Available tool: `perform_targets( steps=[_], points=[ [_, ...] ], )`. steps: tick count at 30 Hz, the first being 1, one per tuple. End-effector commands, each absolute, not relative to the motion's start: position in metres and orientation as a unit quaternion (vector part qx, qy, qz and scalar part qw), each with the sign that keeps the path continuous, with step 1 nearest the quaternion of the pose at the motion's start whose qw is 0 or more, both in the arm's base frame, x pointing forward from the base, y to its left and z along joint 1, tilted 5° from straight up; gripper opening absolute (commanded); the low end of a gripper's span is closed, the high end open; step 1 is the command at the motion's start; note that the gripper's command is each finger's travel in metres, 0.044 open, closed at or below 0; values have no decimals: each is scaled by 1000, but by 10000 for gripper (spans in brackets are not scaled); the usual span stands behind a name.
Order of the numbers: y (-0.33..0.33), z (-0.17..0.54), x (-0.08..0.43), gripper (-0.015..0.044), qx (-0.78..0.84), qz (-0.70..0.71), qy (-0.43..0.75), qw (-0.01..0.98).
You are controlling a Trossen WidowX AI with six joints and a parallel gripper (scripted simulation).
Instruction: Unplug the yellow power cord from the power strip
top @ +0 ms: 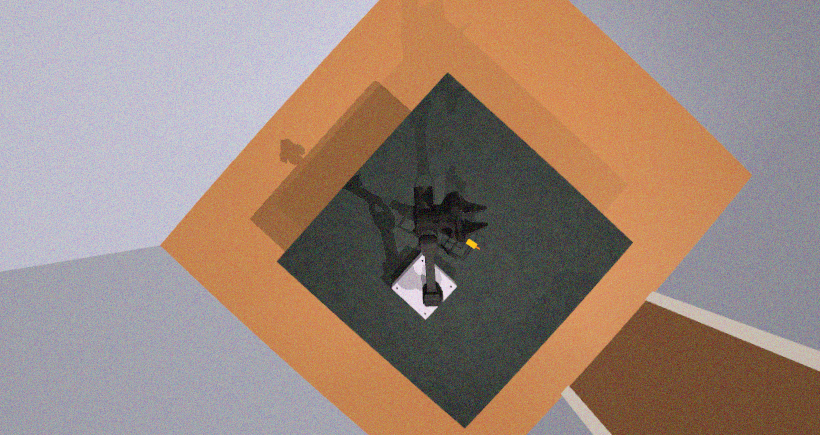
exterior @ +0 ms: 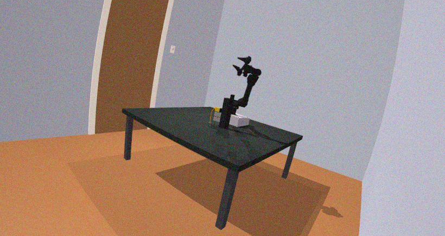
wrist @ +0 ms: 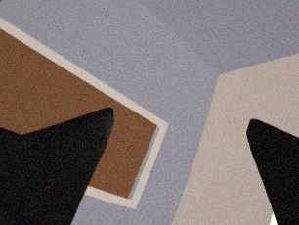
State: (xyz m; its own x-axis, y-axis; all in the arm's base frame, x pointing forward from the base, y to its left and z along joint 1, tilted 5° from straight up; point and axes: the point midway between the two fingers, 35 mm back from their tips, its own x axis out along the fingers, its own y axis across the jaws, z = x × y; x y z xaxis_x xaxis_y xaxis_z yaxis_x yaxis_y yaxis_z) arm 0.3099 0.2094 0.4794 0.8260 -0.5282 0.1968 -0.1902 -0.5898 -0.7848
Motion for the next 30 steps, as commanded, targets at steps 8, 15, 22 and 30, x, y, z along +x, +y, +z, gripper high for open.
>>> perform_targets(
  steps=[8,15,22,30],
  points=[
    [196,533,239,190,-788,-254,96,552],
    [134,582,158,160,-613,-274,-29,740],
    [34,596,121,160,-366,-248,-96,892],
    [-76,560,147,160,-66,-187,-79,977]
  ],
)
